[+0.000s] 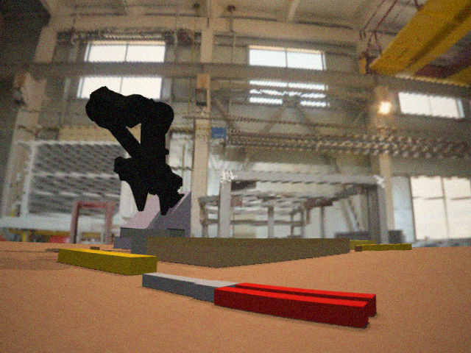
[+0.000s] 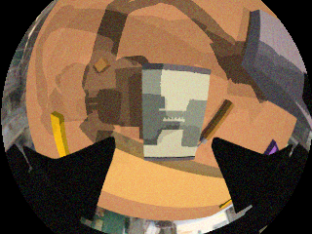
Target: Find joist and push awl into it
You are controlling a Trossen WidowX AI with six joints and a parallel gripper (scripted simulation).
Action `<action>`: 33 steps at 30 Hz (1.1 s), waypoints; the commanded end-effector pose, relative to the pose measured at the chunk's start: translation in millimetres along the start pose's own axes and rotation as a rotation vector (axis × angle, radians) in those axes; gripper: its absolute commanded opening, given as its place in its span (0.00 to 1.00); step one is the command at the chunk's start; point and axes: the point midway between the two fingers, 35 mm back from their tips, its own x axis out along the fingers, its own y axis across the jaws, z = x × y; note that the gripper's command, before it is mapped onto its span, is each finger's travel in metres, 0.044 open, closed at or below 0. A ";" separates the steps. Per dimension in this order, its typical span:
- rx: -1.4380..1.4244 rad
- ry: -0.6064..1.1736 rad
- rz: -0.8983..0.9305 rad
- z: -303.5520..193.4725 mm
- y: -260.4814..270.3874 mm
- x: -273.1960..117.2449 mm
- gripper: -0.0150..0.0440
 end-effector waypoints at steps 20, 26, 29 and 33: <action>0.002 -0.011 -0.006 3.4 -11.6 20.0 1.00; 0.002 -0.011 -0.006 4.1 -11.6 29.7 1.00; 0.002 -0.011 -0.005 4.7 -11.6 34.5 1.00; 0.002 -0.011 -0.004 5.8 -11.6 40.9 1.00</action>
